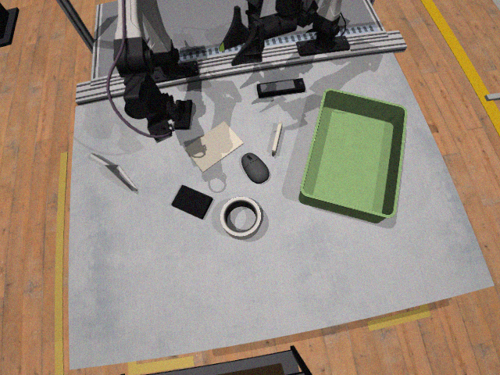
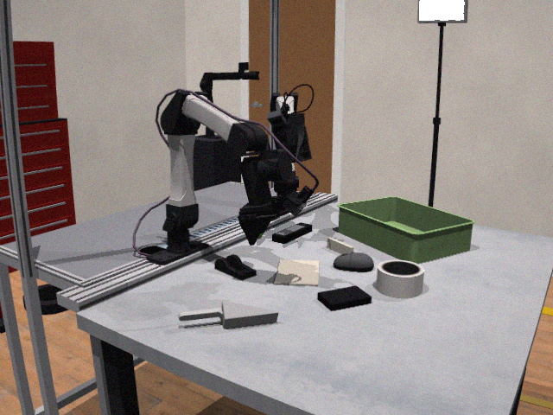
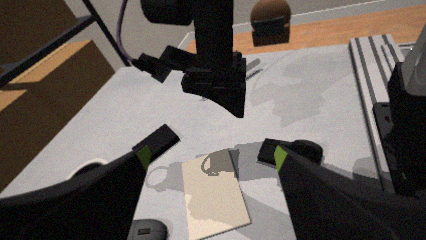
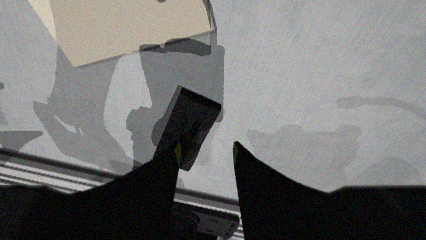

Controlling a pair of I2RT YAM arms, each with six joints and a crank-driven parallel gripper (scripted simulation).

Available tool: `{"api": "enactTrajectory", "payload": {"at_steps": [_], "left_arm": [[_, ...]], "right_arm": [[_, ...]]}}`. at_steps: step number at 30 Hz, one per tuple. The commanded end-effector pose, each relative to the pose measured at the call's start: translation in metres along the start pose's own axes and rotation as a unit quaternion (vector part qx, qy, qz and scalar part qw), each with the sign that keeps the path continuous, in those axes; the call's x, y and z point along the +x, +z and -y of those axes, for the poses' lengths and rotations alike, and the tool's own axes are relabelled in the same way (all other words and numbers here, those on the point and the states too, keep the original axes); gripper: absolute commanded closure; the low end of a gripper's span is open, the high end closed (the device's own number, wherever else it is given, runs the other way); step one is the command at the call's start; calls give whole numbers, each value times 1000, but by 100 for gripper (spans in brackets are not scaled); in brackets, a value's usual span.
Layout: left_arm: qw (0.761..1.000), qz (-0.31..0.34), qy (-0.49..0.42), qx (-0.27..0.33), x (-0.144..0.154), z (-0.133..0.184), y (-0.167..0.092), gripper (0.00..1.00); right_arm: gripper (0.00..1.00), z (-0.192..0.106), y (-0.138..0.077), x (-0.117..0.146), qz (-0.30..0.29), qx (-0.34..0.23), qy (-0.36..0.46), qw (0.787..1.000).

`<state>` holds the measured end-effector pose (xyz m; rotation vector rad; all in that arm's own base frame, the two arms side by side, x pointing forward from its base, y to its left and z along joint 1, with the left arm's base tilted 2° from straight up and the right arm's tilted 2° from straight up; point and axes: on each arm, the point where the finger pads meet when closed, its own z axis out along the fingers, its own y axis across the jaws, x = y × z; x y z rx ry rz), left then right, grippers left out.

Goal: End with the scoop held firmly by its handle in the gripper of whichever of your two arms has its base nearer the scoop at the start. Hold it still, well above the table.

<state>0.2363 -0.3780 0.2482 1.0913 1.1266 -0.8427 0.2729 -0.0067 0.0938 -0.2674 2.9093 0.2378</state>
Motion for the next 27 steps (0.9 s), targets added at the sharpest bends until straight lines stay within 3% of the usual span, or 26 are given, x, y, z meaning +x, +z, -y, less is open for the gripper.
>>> {"api": "enactTrajectory", "payload": {"at_steps": [1,4,6,13,21,23,25,27], "left_arm": [[999,16,-15,-29,-15,-13,29,0],[999,15,-27,-34,-14,-14,49,0],[999,15,-27,-34,-14,-14,49,0],[997,13,-58,-47,-6,-10,103,0],[995,11,-86,-57,9,3,152,0],[995,11,-86,-57,9,3,152,0],[994,11,-93,-61,13,6,161,0],[993,11,-100,-63,18,12,175,0]], "right_arm": [[57,12,-4,-2,-22,22,146,989],[57,23,-5,-8,-24,31,227,973],[57,23,-5,-8,-24,31,227,973],[57,57,-5,-20,-24,55,425,903],[57,101,-4,-30,-18,79,614,785],[57,101,-4,-30,-18,79,614,785],[57,112,-3,-32,-17,86,660,746],[57,130,-3,-33,-13,93,713,695]]}}
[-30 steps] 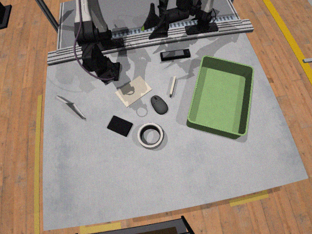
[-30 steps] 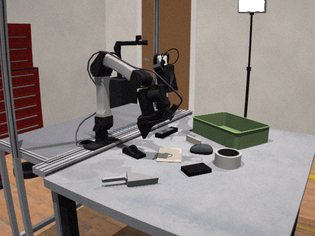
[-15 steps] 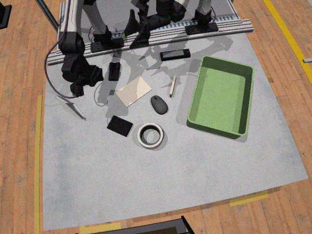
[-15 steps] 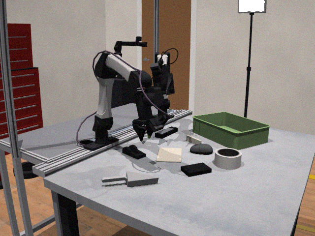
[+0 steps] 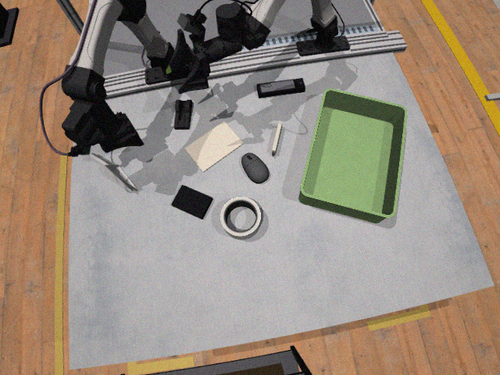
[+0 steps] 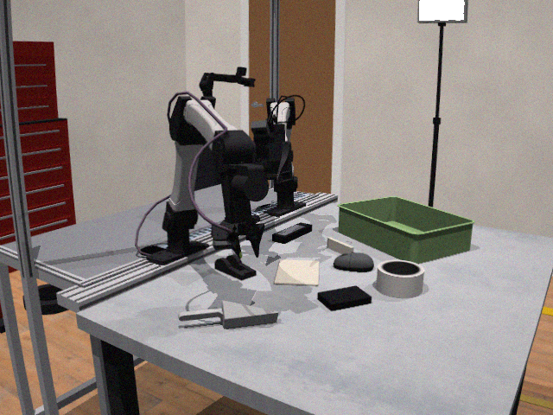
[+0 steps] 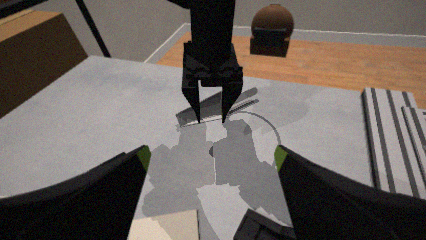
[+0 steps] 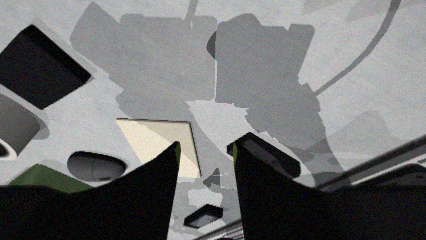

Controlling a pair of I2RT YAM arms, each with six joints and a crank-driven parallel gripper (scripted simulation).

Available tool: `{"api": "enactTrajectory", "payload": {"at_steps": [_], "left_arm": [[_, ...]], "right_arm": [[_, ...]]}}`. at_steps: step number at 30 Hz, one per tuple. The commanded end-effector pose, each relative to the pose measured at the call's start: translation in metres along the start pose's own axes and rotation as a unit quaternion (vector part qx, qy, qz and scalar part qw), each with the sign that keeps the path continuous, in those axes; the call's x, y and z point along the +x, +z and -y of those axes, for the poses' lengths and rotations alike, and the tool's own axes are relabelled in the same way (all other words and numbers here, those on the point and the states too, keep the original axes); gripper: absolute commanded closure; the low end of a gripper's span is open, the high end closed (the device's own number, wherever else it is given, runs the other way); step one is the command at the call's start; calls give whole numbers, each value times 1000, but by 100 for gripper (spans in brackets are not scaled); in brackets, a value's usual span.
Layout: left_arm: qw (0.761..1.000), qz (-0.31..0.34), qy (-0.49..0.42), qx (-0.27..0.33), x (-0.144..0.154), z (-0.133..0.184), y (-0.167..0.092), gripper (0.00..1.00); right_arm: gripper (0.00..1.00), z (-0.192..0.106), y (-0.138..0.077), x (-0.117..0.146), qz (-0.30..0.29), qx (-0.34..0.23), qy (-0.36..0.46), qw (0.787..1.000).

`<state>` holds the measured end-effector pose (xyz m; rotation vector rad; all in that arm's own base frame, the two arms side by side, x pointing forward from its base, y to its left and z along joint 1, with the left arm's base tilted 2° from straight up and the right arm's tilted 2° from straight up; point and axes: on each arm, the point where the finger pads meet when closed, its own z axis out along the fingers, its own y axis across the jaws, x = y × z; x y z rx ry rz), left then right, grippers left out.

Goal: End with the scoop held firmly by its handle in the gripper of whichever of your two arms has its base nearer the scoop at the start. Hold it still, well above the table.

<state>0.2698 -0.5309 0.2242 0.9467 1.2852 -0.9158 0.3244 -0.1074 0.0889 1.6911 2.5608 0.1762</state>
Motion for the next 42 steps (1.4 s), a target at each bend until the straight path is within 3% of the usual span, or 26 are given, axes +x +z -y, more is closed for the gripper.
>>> {"api": "enactTrajectory", "payload": {"at_steps": [1,5,11,13,17,20,21,23,25,30,42], "left_arm": [[999,26,-15,-20,-11,2,25,0],[999,25,-25,-24,-1,11,42,0],[998,24,-40,-29,14,24,63,0],[998,24,-40,-29,14,24,63,0],[998,24,-45,-28,22,32,73,0],[999,23,-40,-21,24,36,75,0],[999,11,-40,-21,40,36,76,0],[999,11,-40,-22,40,34,76,0],[999,25,-40,-22,22,33,75,0],[999,25,-40,-22,22,33,75,0],[999,11,-40,-22,32,34,72,0]], "right_arm": [[57,5,4,-28,1,30,152,988],[57,12,8,-54,6,39,255,966],[57,28,16,-96,17,53,416,907],[57,28,16,-96,17,53,416,907],[57,43,21,-122,24,58,500,864],[57,51,24,-133,26,60,530,845],[57,53,30,-135,22,67,535,842],[57,56,31,-138,22,66,535,842],[57,53,31,-140,22,58,530,846],[57,52,31,-139,22,58,528,847],[57,57,55,-134,20,65,531,845]]}}
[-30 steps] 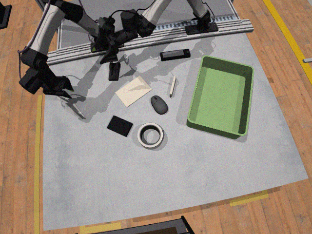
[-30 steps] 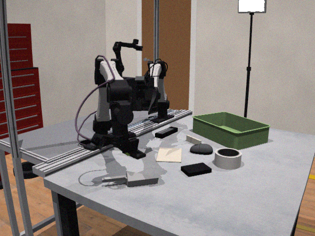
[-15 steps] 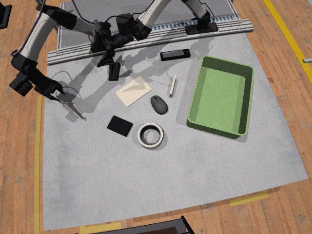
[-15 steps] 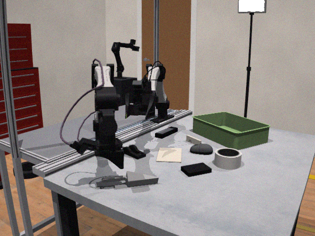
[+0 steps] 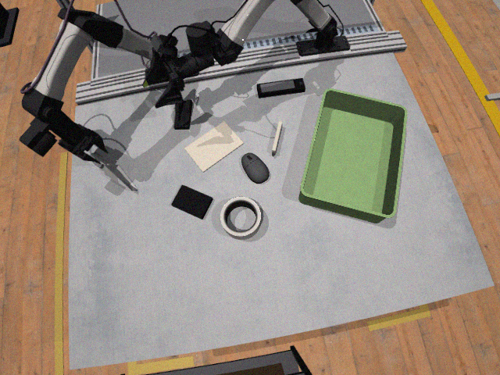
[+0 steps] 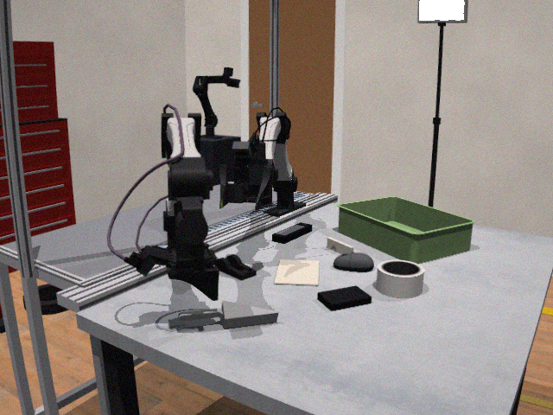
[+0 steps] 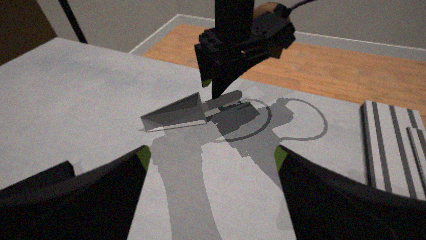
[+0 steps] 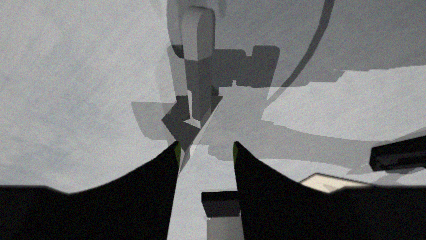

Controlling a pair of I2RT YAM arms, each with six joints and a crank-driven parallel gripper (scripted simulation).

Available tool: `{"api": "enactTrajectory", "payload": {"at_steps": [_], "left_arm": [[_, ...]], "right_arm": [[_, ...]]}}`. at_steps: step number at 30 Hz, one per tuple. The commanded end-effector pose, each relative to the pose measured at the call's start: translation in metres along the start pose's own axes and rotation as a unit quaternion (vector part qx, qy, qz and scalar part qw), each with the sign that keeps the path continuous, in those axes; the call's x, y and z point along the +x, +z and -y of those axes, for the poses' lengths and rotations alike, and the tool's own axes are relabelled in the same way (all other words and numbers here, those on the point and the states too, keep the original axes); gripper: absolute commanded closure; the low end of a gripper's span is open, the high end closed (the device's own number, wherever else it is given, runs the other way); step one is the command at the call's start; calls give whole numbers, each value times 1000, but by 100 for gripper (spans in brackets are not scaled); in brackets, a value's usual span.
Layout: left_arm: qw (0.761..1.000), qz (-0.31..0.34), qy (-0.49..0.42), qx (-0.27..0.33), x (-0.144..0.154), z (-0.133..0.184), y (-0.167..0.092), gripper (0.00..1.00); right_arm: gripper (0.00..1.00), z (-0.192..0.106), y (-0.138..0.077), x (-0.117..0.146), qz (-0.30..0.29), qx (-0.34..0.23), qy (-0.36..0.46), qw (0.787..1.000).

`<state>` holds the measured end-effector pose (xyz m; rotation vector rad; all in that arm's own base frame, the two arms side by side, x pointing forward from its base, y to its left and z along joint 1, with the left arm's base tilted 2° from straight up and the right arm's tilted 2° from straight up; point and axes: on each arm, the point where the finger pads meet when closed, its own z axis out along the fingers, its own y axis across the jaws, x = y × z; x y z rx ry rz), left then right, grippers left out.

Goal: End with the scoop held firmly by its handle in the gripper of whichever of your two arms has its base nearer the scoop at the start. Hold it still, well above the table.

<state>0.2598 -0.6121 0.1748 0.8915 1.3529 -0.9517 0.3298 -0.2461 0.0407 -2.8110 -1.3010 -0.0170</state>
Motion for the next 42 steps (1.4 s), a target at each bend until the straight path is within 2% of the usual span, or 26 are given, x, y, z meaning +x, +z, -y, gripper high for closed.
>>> {"api": "enactTrajectory", "payload": {"at_steps": [1,18,29,34,41,42], "left_arm": [[1000,20,-1,-9,-19,-5,2,0],[1000,20,-1,-9,-19,-5,2,0],[1000,20,-1,-9,-19,-5,2,0],[1000,20,-1,-9,-19,-5,2,0],[1000,20,-1,-9,-19,-5,2,0],[1000,20,-1,-9,-19,-5,2,0]], "right_arm": [[57,-4,17,-2,5,1,6,1000],[57,-3,39,-1,5,1,5,1000],[70,-3,52,-2,5,1,5,1000],[71,-3,52,-2,5,1,5,1000],[79,-3,52,-2,5,1,4,1000],[81,-6,42,-2,5,-12,4,1000]]}}
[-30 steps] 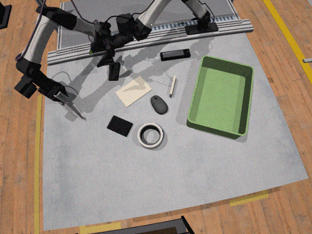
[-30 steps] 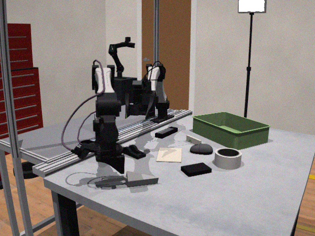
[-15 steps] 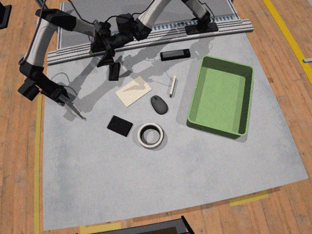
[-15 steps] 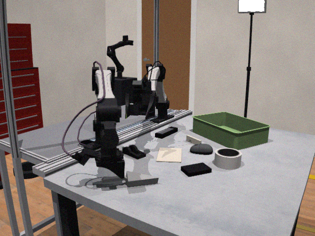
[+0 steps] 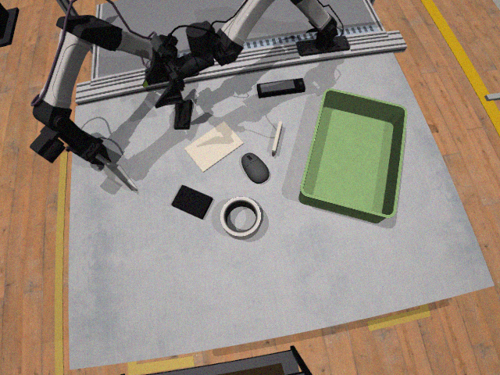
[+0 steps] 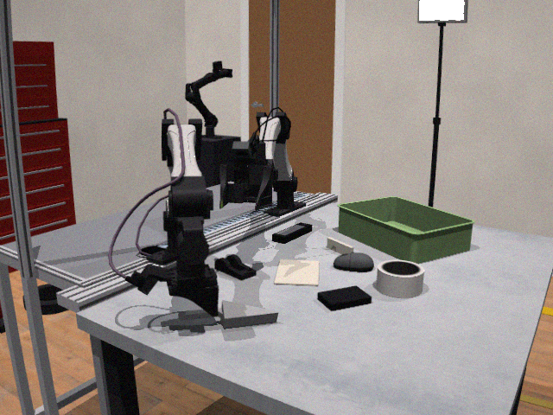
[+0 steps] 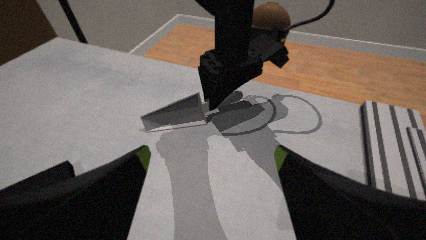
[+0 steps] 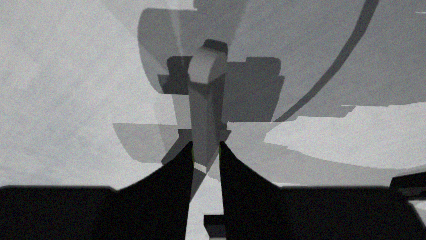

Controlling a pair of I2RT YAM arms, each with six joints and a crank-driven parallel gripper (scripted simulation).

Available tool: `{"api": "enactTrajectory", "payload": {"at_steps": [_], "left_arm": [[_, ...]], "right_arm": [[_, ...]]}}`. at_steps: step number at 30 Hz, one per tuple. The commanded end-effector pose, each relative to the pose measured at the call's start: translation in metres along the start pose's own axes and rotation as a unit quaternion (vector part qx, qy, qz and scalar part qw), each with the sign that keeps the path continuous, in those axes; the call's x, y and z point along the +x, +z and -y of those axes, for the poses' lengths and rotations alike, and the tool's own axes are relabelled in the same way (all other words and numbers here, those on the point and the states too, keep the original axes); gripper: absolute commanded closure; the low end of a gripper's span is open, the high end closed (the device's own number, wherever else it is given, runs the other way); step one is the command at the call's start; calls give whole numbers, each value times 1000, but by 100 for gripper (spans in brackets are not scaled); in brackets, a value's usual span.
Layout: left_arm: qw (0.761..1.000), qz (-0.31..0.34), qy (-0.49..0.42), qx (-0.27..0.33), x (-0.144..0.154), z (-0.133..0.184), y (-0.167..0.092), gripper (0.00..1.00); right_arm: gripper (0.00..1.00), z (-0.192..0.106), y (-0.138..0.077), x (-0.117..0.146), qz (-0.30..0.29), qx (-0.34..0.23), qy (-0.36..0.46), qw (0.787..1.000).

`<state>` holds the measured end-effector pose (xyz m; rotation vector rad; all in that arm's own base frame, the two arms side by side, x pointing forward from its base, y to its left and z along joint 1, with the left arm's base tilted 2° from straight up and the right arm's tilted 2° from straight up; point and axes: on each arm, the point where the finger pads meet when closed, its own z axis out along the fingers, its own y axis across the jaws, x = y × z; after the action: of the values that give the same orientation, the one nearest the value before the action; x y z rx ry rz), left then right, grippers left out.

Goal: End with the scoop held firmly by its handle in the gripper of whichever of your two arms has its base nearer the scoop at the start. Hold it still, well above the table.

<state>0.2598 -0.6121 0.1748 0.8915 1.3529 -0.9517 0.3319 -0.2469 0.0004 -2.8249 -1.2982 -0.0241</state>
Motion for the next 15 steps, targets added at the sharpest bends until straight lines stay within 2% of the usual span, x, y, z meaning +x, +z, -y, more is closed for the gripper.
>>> {"api": "enactTrajectory", "payload": {"at_steps": [1,6,7,11,12,14,15], "left_arm": [[1000,20,-1,-9,-19,-5,2,0],[1000,20,-1,-9,-19,-5,2,0],[1000,20,-1,-9,-19,-5,2,0],[1000,20,-1,-9,-19,-5,2,0],[1000,20,-1,-9,-19,-5,2,0],[1000,20,-1,-9,-19,-5,2,0],[1000,20,-1,-9,-19,-5,2,0]], "right_arm": [[83,-2,2,-1,5,-6,1,1000],[90,-2,2,-2,5,-6,1,1000],[100,-2,2,-2,6,-6,1,1000],[100,-3,-11,-2,6,-6,1,1000],[100,-5,-28,-2,7,-18,1,1000],[100,-5,-28,-2,7,-18,1,1000],[100,-5,-35,-2,7,-17,0,1000]]}}
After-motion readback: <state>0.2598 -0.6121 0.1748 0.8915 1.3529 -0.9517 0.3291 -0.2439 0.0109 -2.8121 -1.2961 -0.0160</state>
